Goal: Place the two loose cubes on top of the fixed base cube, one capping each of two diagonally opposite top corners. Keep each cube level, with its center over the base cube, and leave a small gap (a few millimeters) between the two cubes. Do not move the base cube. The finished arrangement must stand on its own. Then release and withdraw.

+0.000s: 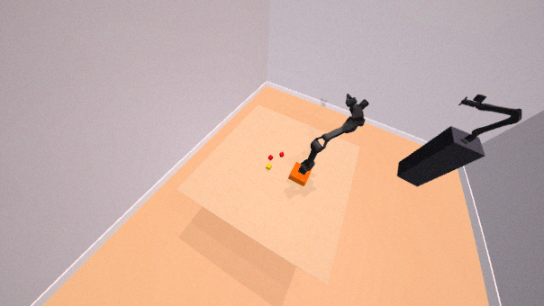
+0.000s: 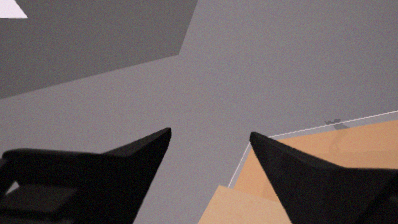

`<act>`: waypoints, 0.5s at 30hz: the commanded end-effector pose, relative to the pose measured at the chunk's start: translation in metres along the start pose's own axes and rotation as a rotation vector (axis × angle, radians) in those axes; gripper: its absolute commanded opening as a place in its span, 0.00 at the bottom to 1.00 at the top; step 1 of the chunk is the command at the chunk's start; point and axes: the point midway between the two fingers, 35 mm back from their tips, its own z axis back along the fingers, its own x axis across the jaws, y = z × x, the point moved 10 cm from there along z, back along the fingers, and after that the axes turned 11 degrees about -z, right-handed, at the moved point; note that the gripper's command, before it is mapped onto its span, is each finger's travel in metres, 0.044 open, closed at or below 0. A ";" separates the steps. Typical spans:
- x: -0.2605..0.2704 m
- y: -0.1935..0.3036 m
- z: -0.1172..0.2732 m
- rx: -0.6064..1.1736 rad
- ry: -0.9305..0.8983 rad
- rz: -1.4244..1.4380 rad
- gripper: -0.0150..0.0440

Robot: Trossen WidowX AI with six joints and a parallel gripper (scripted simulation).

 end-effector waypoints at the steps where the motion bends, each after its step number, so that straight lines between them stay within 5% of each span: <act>1: 0.000 0.001 -0.001 -0.001 -0.003 0.001 0.89; 5: -0.012 0.010 -0.018 -0.008 -0.049 0.008 0.71; 15: -0.050 0.035 -0.077 0.034 -0.077 0.009 0.70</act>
